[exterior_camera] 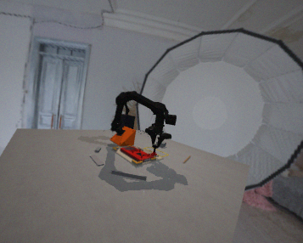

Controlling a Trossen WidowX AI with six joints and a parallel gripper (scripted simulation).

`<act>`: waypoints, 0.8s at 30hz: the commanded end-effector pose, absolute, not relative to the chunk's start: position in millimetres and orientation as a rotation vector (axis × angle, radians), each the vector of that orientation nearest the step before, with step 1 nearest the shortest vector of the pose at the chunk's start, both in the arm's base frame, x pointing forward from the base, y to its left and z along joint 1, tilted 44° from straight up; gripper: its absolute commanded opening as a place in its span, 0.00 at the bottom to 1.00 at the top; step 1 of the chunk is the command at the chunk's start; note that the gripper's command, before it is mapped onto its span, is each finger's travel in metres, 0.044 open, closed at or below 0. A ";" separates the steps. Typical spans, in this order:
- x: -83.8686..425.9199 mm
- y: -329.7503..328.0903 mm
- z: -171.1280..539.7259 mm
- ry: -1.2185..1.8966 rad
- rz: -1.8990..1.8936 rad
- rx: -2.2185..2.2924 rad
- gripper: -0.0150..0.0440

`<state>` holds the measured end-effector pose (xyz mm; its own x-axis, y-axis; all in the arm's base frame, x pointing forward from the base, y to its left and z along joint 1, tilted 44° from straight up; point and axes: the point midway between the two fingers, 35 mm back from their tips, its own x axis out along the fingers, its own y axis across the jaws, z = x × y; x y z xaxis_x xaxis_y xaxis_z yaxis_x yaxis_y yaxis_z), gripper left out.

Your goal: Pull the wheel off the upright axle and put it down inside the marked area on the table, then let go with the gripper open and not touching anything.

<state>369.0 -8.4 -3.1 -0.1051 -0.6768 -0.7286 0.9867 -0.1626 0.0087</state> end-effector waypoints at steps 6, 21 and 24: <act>368.9 -5.9 -0.6 0.589 -1.626 0.716 0.25; 373.2 18.3 26.6 0.590 -1.625 0.715 0.25; 369.6 21.5 15.8 0.593 -1.620 0.710 0.25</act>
